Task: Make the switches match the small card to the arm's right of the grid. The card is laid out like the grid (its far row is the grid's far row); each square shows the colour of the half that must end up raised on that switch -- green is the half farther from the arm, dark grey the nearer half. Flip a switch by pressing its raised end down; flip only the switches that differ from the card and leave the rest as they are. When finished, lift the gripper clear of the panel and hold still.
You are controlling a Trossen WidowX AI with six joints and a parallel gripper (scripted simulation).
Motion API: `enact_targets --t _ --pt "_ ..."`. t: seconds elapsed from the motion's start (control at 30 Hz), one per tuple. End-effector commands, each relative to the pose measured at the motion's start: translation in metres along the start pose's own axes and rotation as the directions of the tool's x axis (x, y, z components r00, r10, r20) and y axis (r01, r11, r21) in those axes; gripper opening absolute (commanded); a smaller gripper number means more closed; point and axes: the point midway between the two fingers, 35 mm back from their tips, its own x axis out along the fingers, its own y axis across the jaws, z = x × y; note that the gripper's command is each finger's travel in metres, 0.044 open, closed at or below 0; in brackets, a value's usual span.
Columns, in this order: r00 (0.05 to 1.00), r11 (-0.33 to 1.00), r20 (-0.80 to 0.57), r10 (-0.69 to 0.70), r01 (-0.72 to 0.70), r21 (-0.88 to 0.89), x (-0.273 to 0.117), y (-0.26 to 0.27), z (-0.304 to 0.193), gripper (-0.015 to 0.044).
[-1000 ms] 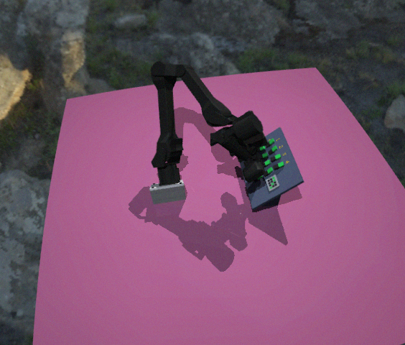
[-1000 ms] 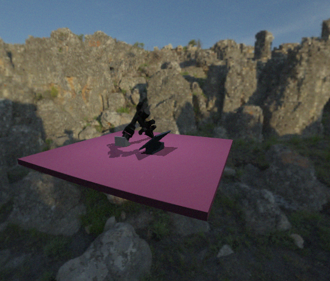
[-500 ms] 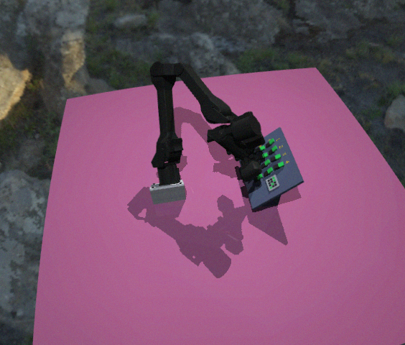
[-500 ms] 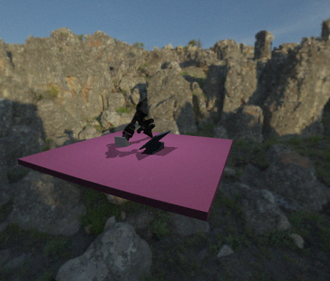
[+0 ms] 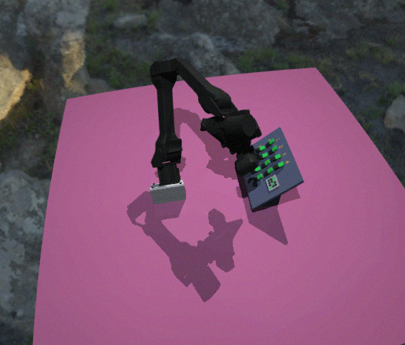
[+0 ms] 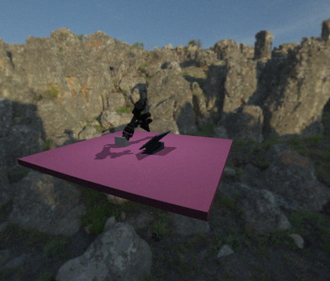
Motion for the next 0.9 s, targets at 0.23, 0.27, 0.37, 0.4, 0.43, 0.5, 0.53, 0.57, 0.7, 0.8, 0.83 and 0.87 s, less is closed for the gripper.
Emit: enact_targets --t 0.23,0.27,0.37,0.4,0.43,0.5,0.53,0.57,0.7,0.8,0.83,0.87 --pt "1.0 1.0 -0.016 0.002 -0.002 -0.002 0.025 -0.019 0.011 0.0" --pt "1.0 1.0 -0.019 0.002 -0.002 -0.002 0.031 -0.018 0.011 0.0" --pt "1.0 1.0 -0.02 0.002 -0.003 -0.002 0.033 -0.018 0.011 0.0" --pt "1.0 1.0 -0.02 0.002 -0.003 -0.002 0.033 -0.018 0.011 0.0" --pt "1.0 1.0 -0.02 0.002 -0.003 -0.002 0.033 -0.018 0.011 0.0" --pt "1.0 1.0 -0.02 0.003 -0.003 -0.002 0.034 -0.018 0.011 0.0" --pt "1.0 1.0 -0.02 0.003 -0.003 -0.002 0.036 -0.018 0.012 0.0" --pt "1.0 1.0 -0.02 0.003 -0.003 -0.002 0.04 -0.018 0.012 0.0" --pt "1.0 1.0 -0.02 0.003 -0.004 -0.002 0.043 -0.018 0.012 0.0" --pt "1.0 1.0 -0.02 0.003 -0.003 -0.002 0.046 -0.018 0.012 0.0" --pt "1.0 1.0 -0.02 0.003 -0.003 -0.002 0.048 -0.018 0.012 0.0" --pt "1.0 1.0 -0.02 0.003 -0.003 -0.003 0.049 -0.018 0.012 0.0"
